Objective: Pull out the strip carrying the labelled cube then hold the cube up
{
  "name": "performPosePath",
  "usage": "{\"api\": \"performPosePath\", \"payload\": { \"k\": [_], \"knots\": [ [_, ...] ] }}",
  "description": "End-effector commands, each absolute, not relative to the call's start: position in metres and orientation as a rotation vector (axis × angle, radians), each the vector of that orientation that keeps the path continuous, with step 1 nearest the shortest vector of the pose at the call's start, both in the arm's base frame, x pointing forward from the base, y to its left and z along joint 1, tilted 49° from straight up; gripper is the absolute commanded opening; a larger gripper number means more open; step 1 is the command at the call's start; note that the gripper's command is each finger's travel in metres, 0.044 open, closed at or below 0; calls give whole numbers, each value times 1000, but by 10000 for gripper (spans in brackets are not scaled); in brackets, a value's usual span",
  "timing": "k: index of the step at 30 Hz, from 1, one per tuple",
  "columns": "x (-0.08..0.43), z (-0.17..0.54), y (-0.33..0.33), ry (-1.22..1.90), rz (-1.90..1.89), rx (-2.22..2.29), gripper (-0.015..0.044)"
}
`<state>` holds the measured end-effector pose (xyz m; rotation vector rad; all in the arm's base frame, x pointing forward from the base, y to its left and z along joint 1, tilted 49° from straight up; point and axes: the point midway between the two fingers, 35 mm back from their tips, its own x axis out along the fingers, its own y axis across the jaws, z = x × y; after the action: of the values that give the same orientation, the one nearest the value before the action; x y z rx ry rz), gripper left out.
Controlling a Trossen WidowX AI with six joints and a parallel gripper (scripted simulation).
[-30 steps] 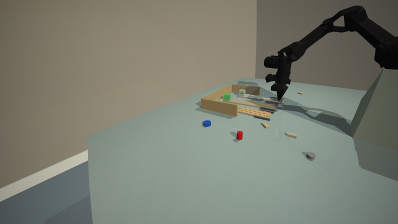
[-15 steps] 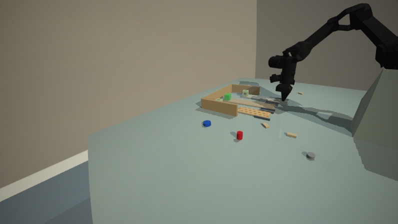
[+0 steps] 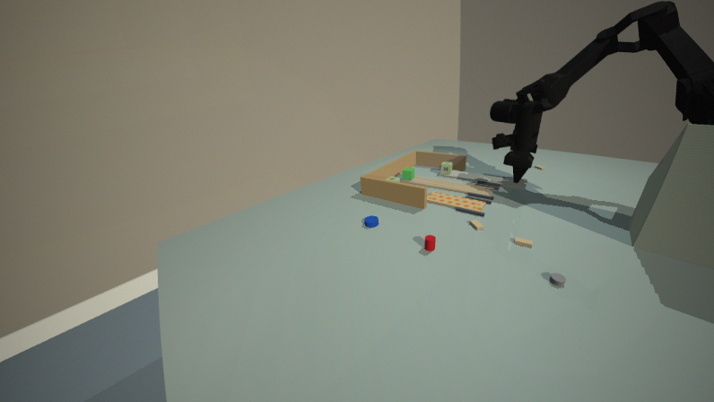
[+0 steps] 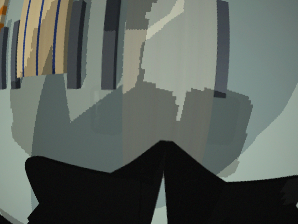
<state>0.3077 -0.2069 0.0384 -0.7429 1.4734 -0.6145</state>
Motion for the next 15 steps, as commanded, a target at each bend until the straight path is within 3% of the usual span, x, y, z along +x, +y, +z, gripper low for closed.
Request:
{"api": "performPosePath", "payload": {
  "k": [1, 15],
  "knots": [
    [292, 36, -214, 1501, -629, -734, 0],
    [273, 37, -215, 1502, -628, -734, 0]
  ]
}}
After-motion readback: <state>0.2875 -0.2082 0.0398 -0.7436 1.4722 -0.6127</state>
